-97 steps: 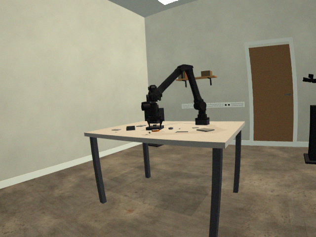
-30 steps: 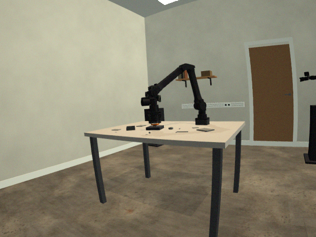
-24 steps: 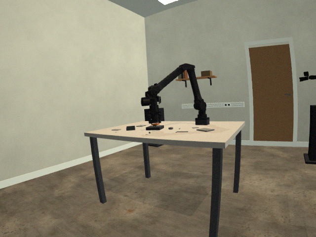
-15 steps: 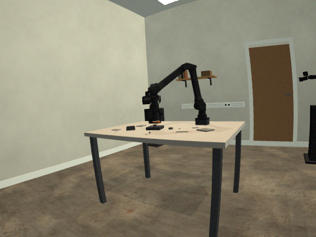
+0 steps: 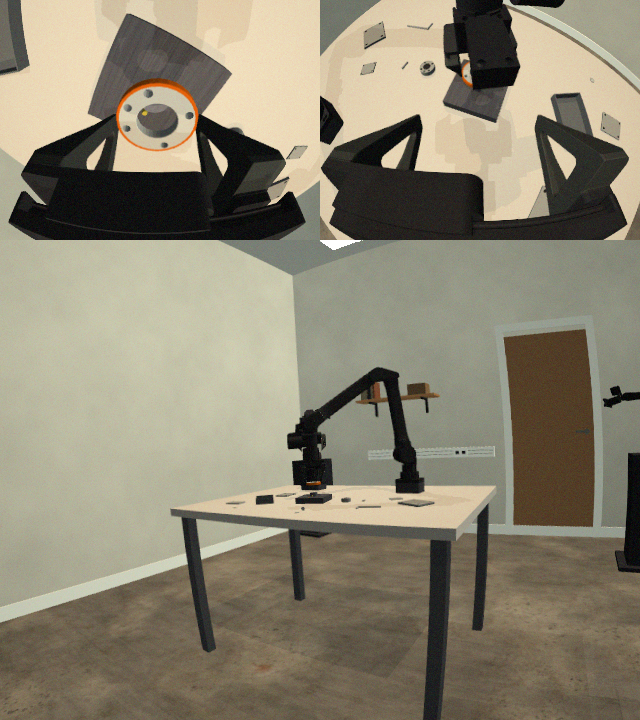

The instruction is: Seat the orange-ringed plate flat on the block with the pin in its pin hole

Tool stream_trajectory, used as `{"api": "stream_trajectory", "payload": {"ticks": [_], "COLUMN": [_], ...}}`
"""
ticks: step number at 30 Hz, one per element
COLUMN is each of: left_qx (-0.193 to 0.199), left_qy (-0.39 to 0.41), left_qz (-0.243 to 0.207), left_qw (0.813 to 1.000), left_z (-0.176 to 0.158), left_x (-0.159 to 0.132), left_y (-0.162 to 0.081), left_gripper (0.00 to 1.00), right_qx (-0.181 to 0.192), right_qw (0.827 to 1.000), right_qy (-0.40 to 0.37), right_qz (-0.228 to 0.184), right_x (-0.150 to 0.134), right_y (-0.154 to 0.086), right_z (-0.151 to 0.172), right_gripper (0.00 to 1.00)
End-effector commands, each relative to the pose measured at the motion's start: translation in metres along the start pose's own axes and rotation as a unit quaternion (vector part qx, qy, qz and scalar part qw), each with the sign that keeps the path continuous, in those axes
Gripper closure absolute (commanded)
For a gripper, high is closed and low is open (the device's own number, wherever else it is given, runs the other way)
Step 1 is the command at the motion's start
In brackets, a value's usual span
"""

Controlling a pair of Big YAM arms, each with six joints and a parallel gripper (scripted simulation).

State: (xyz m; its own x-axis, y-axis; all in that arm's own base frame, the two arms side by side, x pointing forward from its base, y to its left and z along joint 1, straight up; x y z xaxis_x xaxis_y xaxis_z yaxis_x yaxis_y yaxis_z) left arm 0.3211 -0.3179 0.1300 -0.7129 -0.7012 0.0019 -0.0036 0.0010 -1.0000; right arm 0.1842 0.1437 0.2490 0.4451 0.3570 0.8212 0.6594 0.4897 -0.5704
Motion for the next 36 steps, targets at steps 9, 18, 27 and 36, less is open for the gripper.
{"api": "stream_trajectory", "payload": {"ticks": [9,18,27,36], "left_qx": [0.016,0.013,0.016,0.014], "left_qy": [-0.244,-0.425,-0.565,-0.694], "left_qz": [-0.001,-0.003,-0.008,-0.010], "left_qw": [0.970,0.905,0.825,0.720], "left_z": [0.003,0.002,0.006,0.007], "left_x": [-0.004,-0.004,-0.004,0.002], "left_y": [-0.011,-0.010,-0.014,-0.014], "left_gripper": [0.40,0.40,0.40,0.40], "right_qx": [0.000,0.000,0.000,0.000], "right_qw": [1.000,1.000,1.000,1.000], "right_qy": [0.002,0.002,0.002,0.002], "right_qz": [-0.021,-0.021,-0.021,-0.021], "right_x": [0.021,0.021,0.021,0.021], "right_y": [-0.009,-0.009,-0.009,-0.009], "right_z": [0.000,0.000,0.000,0.000], "right_gripper": [0.00,0.00,0.00,0.00]}}
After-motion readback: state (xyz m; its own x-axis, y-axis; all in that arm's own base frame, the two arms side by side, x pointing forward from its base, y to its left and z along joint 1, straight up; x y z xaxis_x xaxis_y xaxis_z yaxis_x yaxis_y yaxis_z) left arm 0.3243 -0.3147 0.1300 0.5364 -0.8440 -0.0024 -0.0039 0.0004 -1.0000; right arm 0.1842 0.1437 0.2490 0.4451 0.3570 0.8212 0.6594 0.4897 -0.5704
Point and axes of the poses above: on each arm, the point where the finger pads meet when closed, its own y axis out along the fingers, its own z axis across the jaws, x = y × z, the point moved 9 cm from there along -y, back along the fingers, and after that the axes turned 1 degree about -y, right-handed, at the moved point
